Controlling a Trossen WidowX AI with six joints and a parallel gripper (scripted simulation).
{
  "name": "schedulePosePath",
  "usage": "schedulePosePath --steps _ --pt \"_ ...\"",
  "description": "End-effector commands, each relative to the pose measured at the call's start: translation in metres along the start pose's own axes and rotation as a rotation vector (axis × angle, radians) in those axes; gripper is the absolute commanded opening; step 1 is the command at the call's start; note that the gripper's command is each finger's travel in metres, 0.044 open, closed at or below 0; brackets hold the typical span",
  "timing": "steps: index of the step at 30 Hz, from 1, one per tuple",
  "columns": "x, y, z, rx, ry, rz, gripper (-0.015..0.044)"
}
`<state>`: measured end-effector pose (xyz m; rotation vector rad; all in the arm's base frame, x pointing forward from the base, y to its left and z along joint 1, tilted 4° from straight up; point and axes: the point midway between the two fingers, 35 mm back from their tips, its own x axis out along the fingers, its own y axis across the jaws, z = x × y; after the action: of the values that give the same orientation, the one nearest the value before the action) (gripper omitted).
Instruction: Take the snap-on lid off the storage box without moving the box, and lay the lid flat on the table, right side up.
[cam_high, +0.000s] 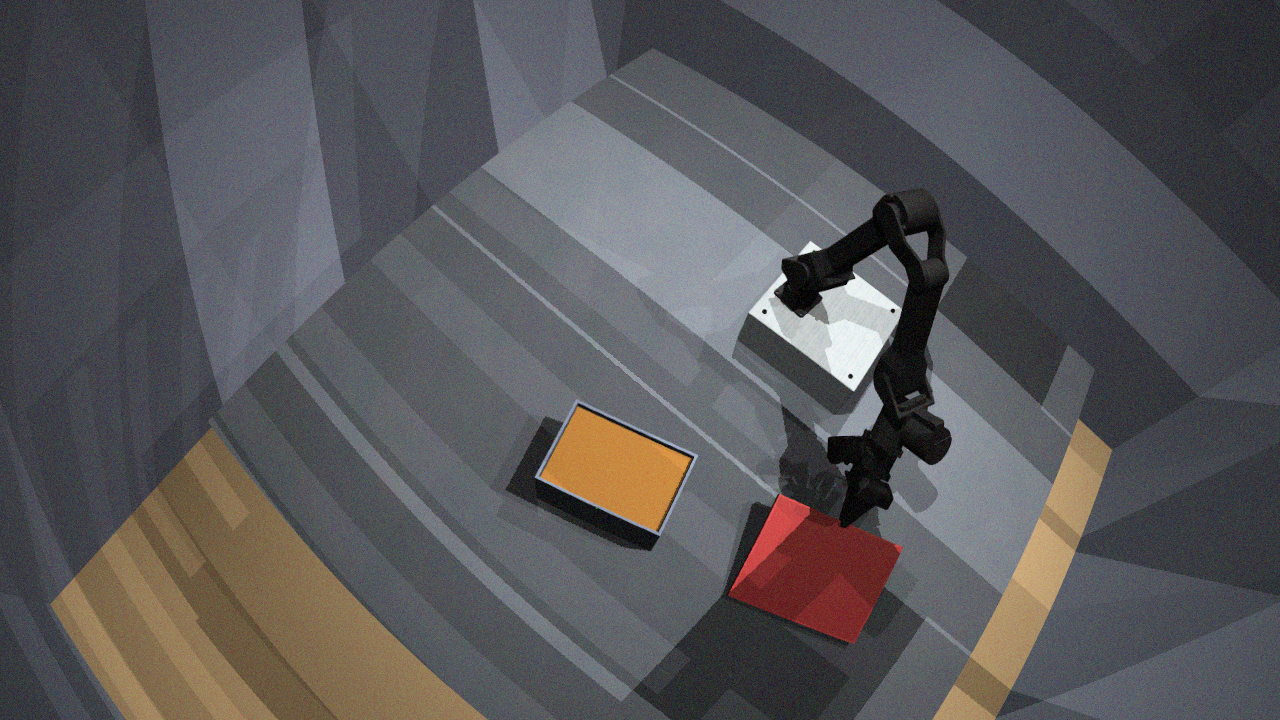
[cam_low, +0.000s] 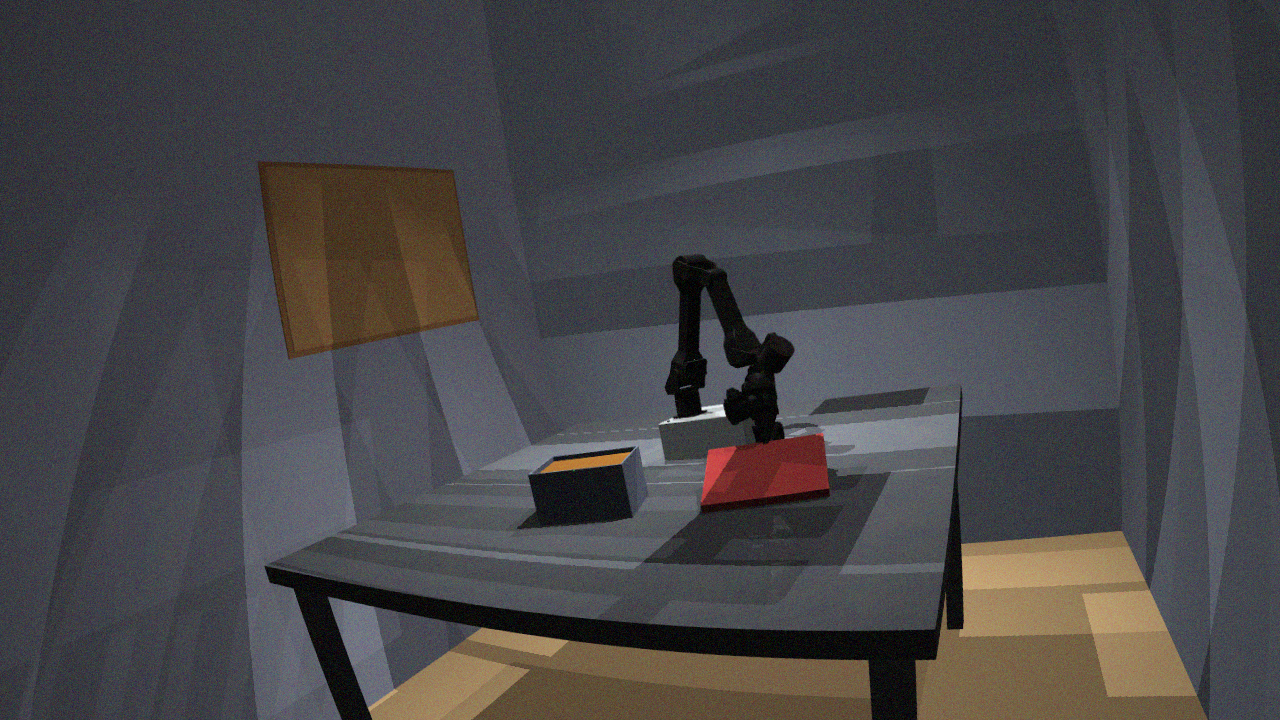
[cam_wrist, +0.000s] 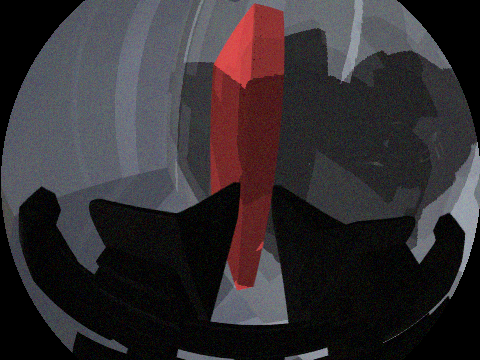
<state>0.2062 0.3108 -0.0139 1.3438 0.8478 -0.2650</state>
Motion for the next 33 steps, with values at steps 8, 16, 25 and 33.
schedulePosePath --steps 8,16,25,33 --pt "0.001 0.000 0.000 -0.005 -0.002 -0.011 0.0157" --pt "-0.001 -0.002 0.000 -0.005 -0.002 -0.011 0.0327" --pt "-0.015 -0.014 0.000 -0.005 -0.002 -0.013 0.0440" --pt "-0.028 -0.025 0.000 -0.005 -0.002 -0.014 0.0440"
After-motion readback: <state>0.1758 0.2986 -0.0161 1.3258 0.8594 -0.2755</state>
